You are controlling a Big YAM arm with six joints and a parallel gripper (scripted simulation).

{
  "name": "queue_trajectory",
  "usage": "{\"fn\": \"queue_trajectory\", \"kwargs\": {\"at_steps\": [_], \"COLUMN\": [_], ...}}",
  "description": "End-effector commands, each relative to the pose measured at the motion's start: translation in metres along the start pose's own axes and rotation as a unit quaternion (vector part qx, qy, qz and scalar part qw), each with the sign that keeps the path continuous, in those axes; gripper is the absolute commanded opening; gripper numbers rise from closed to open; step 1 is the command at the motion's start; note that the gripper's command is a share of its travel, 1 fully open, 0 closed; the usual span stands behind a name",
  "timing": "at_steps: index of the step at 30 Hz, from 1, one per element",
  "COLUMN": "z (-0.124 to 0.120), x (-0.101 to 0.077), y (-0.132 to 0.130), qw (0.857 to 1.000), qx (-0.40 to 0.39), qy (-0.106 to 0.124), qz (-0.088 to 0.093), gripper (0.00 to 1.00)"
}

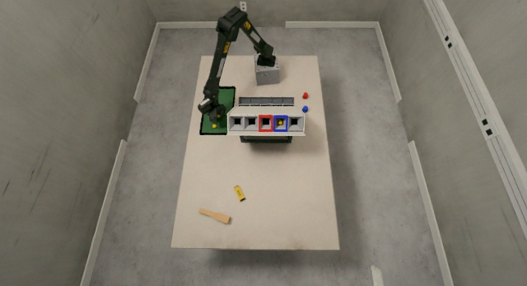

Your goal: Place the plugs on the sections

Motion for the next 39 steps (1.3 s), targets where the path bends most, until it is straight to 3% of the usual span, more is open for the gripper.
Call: {"fn": "queue_trajectory", "kwargs": {"at_steps": [1, 39], "z": [0.0010, -0.0024], "x": [0.0119, 0.0162], "y": [-0.0037, -0.0012], "qw": [1.000, 1.000], "qx": [-0.001, 0.000], "qy": [0.000, -0.005], "qz": [0.000, -0.006], "gripper": [0.80, 0.80]}}
Point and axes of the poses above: the point where the finger pads meet when closed, its own x axis out along the fingers, its own y axis across the jaws, z = x × y, the point moved 9 cm from there along -x, back along the fingers, and after that the axes turned 12 degrees about -x, right-handed, at the moved point
